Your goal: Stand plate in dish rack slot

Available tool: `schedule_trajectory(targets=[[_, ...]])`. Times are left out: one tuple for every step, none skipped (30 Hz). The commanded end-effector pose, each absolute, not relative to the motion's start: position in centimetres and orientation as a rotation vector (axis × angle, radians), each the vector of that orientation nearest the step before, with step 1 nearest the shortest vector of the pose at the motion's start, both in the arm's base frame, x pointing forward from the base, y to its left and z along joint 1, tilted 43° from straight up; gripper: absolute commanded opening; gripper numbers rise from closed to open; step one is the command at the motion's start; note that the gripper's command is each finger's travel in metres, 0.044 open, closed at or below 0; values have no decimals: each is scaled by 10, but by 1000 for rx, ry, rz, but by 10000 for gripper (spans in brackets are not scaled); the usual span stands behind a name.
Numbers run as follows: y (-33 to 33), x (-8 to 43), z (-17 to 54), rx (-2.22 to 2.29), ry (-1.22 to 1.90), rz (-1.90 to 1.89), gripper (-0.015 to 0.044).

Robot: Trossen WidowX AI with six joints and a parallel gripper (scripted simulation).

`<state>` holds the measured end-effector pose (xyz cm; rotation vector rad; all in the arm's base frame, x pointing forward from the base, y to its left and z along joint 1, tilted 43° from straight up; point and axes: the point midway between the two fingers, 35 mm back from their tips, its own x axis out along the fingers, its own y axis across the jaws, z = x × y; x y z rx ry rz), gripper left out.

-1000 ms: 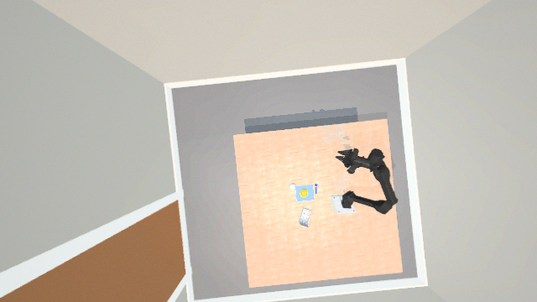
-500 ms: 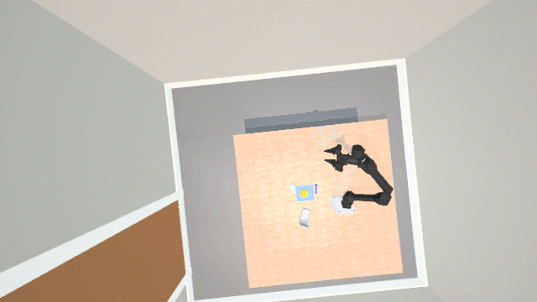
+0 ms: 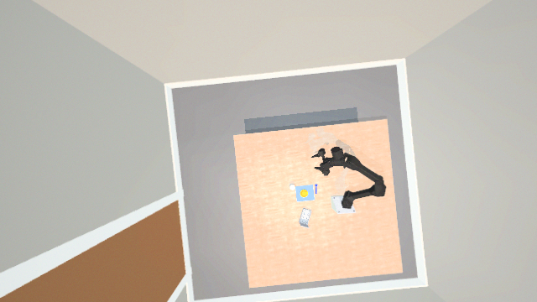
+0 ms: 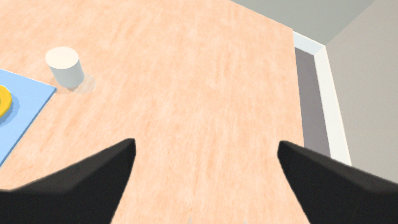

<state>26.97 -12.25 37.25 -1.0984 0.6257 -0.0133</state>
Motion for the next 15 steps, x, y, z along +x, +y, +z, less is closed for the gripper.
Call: schedule_trajectory(targets=[[-120, 287, 339, -986, 720, 20, 400], [-118, 291, 331, -962, 743, 28, 400], [-116, 295, 324, -939, 766, 34, 400], [-115, 298, 316, -916, 789, 40, 400], [-113, 302, 308, -893, 814, 46, 400], [-110, 305, 299, -870, 839, 50, 400], [-108, 308, 292, -848, 863, 51, 400], [-107, 311, 285, -825, 887, 49, 400], [-105, 314, 277, -803, 911, 47, 400], [-103, 317, 270, -782, 935, 44, 400], [-100, 319, 263, -762, 959, 40, 400], [-98, 322, 256, -743, 983, 36, 400], [-96, 324, 249, -726, 1007, 30, 400], [-93, 326, 242, -709, 1031, 24, 400], [-90, 328, 233, -690, 1058, 16, 400]])
